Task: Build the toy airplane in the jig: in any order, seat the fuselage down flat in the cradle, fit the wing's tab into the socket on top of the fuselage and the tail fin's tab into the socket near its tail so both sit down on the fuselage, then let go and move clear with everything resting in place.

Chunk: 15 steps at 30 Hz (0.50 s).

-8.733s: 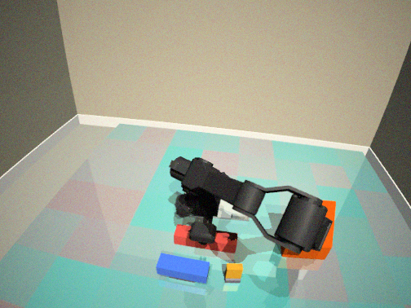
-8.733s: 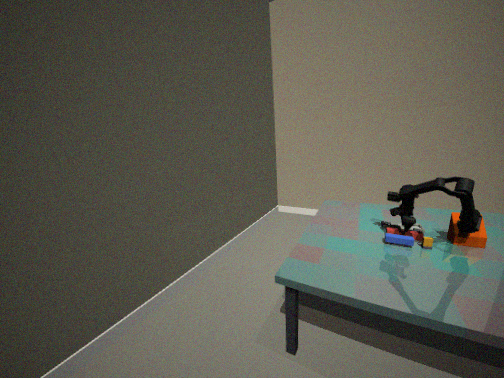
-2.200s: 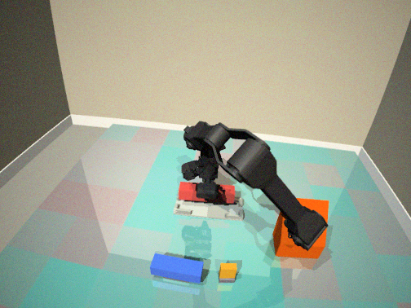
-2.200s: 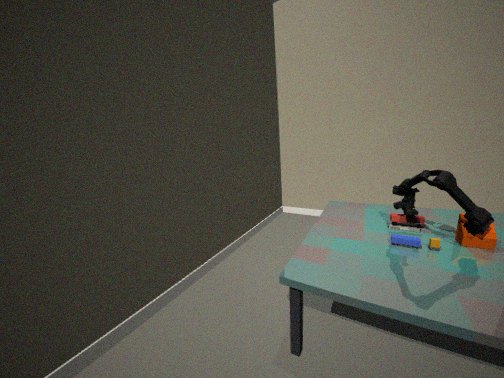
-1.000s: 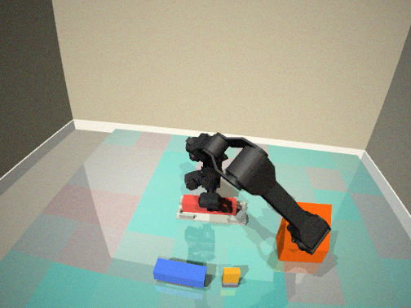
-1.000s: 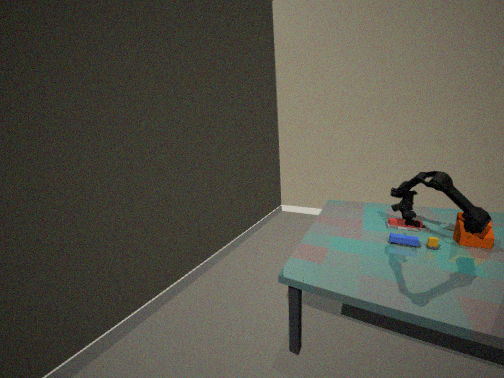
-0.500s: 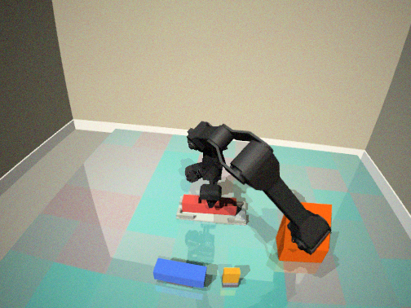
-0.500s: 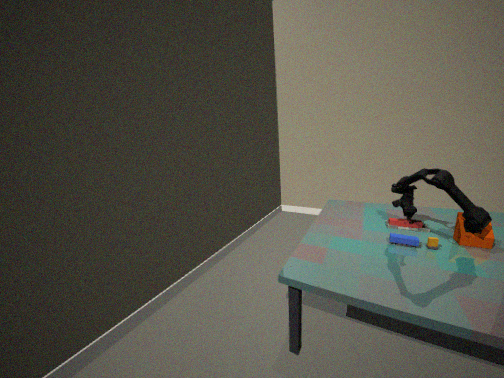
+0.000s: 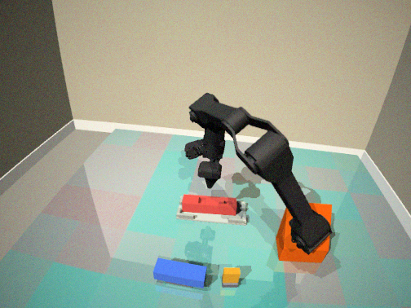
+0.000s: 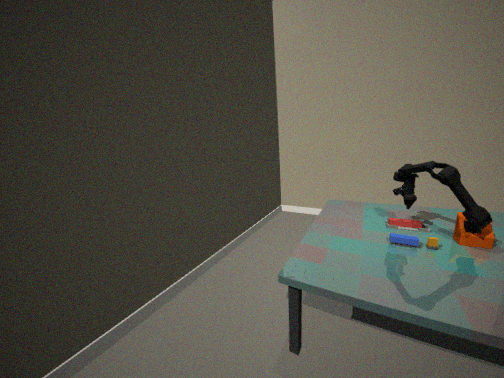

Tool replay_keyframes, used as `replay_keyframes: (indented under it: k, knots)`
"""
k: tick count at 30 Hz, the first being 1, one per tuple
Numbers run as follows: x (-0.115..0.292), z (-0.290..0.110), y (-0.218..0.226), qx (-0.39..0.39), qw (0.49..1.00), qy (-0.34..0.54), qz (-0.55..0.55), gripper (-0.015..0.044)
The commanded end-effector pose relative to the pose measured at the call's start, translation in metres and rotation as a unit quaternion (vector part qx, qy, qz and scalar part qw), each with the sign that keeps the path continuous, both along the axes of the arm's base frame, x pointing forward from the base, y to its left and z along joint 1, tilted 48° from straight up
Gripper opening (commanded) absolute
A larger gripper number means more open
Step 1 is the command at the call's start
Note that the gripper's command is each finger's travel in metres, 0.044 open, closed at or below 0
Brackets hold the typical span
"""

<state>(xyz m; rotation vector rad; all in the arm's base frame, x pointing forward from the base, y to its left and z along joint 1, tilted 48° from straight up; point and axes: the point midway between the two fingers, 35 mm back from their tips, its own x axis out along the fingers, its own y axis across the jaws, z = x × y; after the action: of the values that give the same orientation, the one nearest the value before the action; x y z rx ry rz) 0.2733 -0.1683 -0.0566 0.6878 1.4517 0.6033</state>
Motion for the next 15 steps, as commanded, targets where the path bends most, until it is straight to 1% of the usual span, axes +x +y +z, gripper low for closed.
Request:
replay_keyframes:
  k: [1, 4, 9, 15]
  knots:
    - [0.002, 0.002, -0.001, -0.002, 1.000, 0.009, -0.009, 0.0440]
    - [0.022, 0.030, 0.020, -0.010, 1.000, 0.013, -0.013, 0.0440]
    - [0.051, 0.092, 0.076, -0.019, 0.999, 0.018, -0.021, 0.0440]
    - [0.060, 0.166, 0.159, -0.005, 1.000, 0.012, -0.016, 0.0440]
